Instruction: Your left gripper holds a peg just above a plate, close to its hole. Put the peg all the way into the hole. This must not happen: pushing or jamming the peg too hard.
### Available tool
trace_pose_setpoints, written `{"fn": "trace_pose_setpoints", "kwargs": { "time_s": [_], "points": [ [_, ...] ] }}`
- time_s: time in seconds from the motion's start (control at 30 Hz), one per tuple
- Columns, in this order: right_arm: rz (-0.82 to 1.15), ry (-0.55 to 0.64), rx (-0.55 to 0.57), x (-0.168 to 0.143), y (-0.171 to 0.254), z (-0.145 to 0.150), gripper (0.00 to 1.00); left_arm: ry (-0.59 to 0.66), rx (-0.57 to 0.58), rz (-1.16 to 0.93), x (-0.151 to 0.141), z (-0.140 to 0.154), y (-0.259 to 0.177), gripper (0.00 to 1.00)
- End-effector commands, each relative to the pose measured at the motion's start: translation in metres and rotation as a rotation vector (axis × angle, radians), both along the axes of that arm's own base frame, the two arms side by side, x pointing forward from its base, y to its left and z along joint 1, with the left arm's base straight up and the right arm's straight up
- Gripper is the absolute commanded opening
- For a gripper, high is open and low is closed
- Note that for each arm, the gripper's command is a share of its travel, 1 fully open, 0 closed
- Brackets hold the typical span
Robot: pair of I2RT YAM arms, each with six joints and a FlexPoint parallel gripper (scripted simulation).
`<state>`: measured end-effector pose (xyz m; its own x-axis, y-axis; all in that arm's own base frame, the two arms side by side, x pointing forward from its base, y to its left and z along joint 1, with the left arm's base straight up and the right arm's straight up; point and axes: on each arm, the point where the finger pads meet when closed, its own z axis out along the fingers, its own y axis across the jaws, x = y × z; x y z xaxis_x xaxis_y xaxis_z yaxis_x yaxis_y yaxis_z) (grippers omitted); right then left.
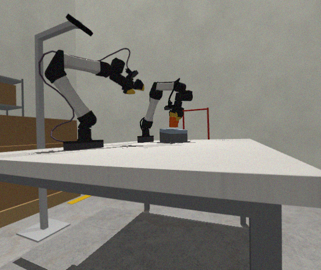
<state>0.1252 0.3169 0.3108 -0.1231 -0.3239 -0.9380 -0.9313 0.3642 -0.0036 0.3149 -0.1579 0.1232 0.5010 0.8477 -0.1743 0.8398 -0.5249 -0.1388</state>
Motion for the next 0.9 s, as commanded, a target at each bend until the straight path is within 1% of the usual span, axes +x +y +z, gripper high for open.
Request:
{"fn": "trace_pose_setpoints", "kwargs": {
  "time_s": [0.0,0.17,0.2,0.3,0.7,0.87],
  "points": [
    [-0.013,0.000,0.003,0.0005,-0.0048,0.0004,1.00,-0.005,-0.014,0.008,0.0009,0.0086,0.0019,0.34],
    [-0.013,0.000,0.003,0.0005,-0.0048,0.0004,1.00,-0.005,-0.014,0.008,0.0011,0.0086,0.0020,0.34],
    [-0.013,0.000,0.003,0.0005,-0.0048,0.0004,1.00,0.010,-0.010,0.011,-0.0008,0.0043,0.0020,0.34],
    [-0.013,0.000,0.003,0.0005,-0.0048,0.0004,1.00,-0.060,-0.020,0.009,0.0022,0.0105,0.0011,0.34],
    [-0.013,0.000,0.003,0.0005,-0.0048,0.0004,1.00,-0.063,-0.036,0.026,0.0016,0.0043,0.0016,0.34],
    [-0.013,0.000,0.003,0.0005,-0.0048,0.0004,1.00,-0.069,-0.025,0.027,0.0023,0.0007,0.0041,0.34]
  ]
}}
